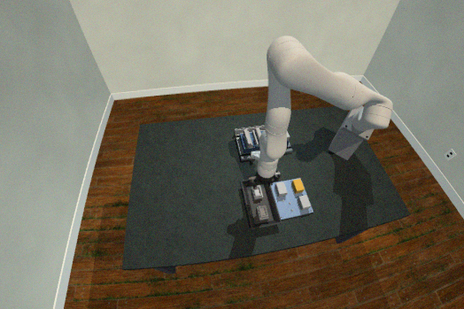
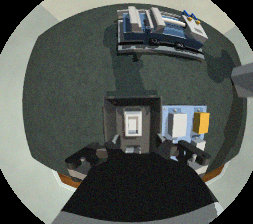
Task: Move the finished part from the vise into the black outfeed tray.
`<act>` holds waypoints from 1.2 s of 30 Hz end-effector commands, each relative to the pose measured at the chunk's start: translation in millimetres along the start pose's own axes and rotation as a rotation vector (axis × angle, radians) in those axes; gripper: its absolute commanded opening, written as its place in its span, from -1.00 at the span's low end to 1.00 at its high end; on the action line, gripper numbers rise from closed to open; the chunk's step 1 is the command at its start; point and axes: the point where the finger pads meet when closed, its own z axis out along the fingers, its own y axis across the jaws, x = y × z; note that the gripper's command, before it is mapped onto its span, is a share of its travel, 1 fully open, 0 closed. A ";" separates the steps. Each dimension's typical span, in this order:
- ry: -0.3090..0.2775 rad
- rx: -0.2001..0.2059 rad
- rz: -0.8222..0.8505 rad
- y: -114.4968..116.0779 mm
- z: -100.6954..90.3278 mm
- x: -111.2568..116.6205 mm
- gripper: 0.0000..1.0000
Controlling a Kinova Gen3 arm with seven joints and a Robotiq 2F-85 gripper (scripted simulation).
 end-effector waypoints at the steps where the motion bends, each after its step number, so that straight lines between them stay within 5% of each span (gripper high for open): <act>1: 0.017 0.023 0.010 -8.4 -19.4 10.9 0.34; 19: 0.017 0.023 0.010 -7.4 -65.8 10.1 0.34; 35: 0.017 0.023 0.010 -7.1 -75.2 9.9 0.34; 36: 0.017 0.023 0.010 -7.1 -75.2 9.9 -1.00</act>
